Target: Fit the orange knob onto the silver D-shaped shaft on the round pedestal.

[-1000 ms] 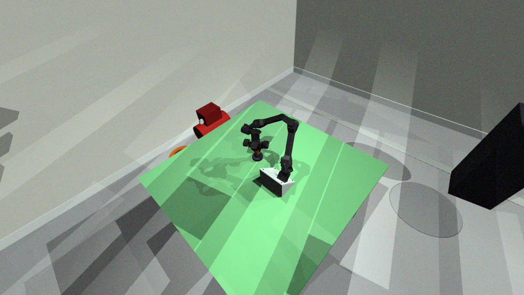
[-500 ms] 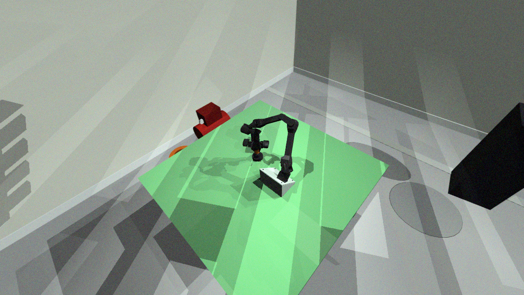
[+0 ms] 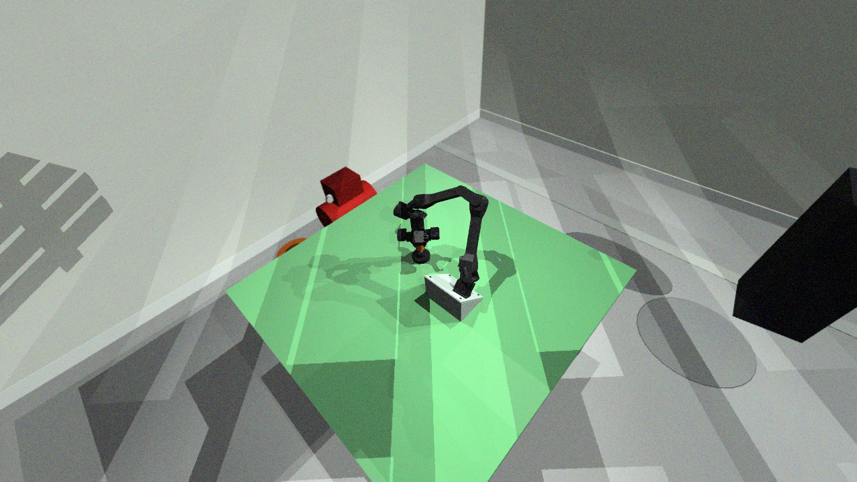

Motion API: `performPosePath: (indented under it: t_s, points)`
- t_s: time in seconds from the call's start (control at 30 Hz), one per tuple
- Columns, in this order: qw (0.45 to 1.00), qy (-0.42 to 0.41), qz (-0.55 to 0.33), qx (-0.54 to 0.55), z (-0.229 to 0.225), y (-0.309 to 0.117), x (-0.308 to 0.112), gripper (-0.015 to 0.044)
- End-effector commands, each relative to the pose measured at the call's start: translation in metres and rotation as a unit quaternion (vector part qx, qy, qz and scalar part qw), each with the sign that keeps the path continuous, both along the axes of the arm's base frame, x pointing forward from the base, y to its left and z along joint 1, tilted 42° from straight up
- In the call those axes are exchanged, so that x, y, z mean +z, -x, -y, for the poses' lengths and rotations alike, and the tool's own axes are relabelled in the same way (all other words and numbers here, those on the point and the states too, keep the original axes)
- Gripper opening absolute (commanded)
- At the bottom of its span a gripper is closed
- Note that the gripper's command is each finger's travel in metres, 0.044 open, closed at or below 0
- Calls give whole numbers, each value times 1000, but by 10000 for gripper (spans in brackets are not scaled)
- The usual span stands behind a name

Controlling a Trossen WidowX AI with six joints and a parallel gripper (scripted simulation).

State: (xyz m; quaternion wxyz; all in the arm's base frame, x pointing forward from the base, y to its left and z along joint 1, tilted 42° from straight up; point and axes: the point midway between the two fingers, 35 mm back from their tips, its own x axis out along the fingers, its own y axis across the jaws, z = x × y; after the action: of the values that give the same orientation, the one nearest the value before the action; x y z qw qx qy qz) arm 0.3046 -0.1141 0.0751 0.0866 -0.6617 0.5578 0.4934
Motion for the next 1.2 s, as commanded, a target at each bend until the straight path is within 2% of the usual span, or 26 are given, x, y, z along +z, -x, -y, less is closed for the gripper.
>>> performPosePath:
  t_s: [0.0, 1.0, 1.17]
  points:
    - [1000, 0, -4, 4, 0, 1, -1, 0]
    - [1000, 0, -4, 4, -2, 0, 2, 0]
    - [998, -6, -41, 47, -1, 0, 2, 0]
